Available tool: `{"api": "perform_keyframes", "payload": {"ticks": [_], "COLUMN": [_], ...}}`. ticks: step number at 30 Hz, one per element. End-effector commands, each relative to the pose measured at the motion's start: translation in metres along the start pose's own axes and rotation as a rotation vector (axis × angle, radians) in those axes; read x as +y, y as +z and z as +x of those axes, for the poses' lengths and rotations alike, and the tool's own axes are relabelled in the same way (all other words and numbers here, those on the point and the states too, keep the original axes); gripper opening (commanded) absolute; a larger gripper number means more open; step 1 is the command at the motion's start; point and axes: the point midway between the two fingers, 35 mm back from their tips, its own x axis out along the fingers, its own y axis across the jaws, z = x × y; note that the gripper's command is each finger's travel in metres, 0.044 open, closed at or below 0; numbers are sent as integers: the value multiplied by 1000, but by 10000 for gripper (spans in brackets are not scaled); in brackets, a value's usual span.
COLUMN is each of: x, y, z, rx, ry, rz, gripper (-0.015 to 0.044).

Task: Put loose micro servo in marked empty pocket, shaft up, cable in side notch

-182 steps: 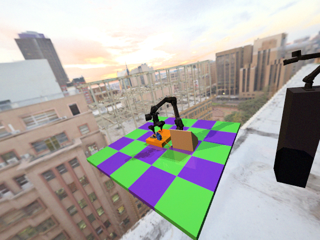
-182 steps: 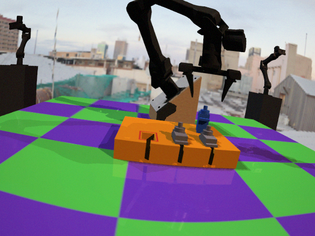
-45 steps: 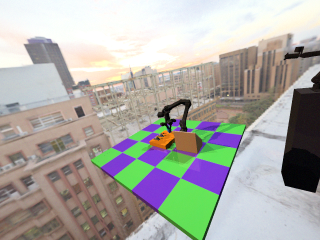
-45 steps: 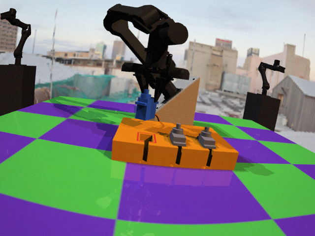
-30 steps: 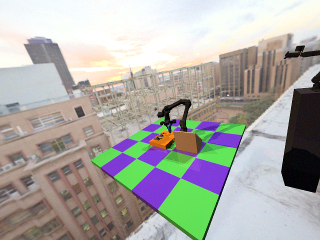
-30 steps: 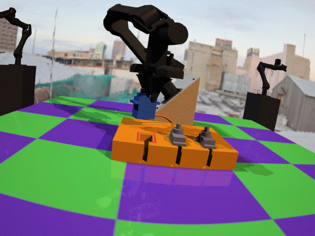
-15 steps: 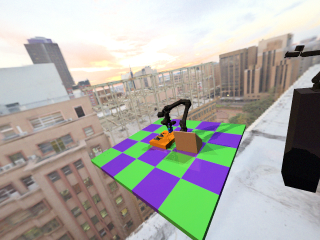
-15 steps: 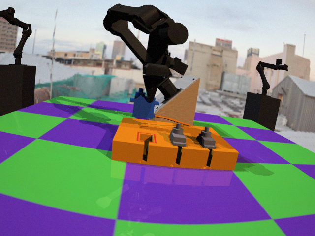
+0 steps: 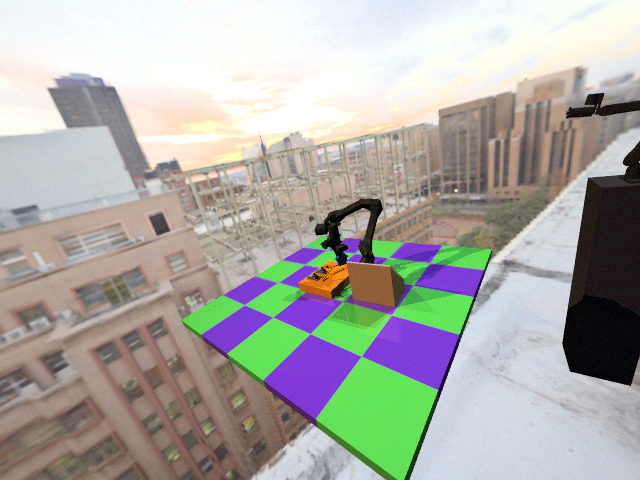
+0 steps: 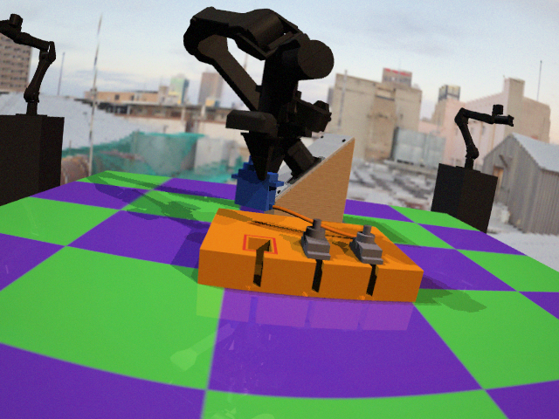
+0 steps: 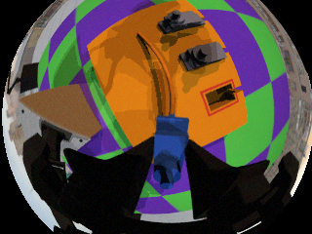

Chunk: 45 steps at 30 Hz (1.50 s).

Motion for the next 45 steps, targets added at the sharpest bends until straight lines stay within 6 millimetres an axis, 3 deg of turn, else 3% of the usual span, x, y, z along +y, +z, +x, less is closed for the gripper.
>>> {"api": "perform_keyframes", "payload": {"ticks": [1, 27, 36, 45], "x": [-2, -2, -4, -32], "y": [-1, -1, 0, 15], "z": [-1, -1, -1, -2], "rx": [1, -3, -3, -4], "ry": [-7, -7, -7, -8], "rz": [145, 1045, 1068, 1070], "gripper": [0, 0, 0, 0]}}
